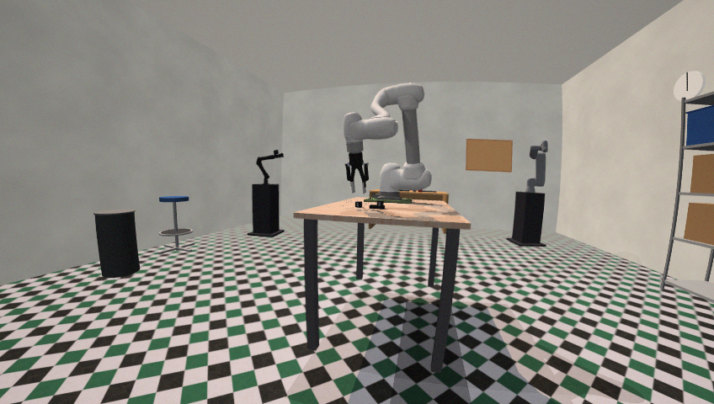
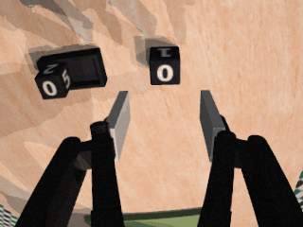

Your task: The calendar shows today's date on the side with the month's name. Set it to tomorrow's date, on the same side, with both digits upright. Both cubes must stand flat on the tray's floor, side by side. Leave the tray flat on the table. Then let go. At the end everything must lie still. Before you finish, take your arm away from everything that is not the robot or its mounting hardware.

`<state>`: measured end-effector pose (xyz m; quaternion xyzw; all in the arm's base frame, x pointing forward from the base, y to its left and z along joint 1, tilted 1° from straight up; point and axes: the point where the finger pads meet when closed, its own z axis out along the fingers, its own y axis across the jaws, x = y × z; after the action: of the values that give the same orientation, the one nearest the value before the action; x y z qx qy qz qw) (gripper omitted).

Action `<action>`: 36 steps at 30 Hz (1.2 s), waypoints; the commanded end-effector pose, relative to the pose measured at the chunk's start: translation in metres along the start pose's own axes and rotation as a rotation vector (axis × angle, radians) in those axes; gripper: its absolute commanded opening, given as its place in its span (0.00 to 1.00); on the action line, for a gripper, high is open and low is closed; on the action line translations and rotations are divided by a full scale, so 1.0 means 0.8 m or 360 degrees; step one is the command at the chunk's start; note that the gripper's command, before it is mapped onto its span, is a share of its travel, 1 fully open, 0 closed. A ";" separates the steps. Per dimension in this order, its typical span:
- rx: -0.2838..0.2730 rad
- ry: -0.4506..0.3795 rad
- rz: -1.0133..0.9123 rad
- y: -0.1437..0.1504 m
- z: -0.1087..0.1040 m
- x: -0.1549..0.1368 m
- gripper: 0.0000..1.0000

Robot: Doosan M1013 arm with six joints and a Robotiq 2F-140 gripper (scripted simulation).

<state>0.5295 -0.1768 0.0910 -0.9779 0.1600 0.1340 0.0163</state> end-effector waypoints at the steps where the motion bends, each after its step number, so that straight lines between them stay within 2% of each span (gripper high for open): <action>1: 0.0001 0.0024 0.0000 0.000 0.000 0.000 0.41; 9: 0.0001 0.0378 0.0000 0.000 0.001 -0.004 0.41; 15: 0.0000 0.0416 0.0000 0.000 0.001 -0.009 0.41; 16: 0.0000 0.0416 0.0000 0.000 0.001 -0.009 1.00; 36: -0.0007 0.0416 -0.0058 0.000 0.001 -0.009 1.00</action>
<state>0.5230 -0.1746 0.0921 -0.9878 0.1555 0.0054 -0.0047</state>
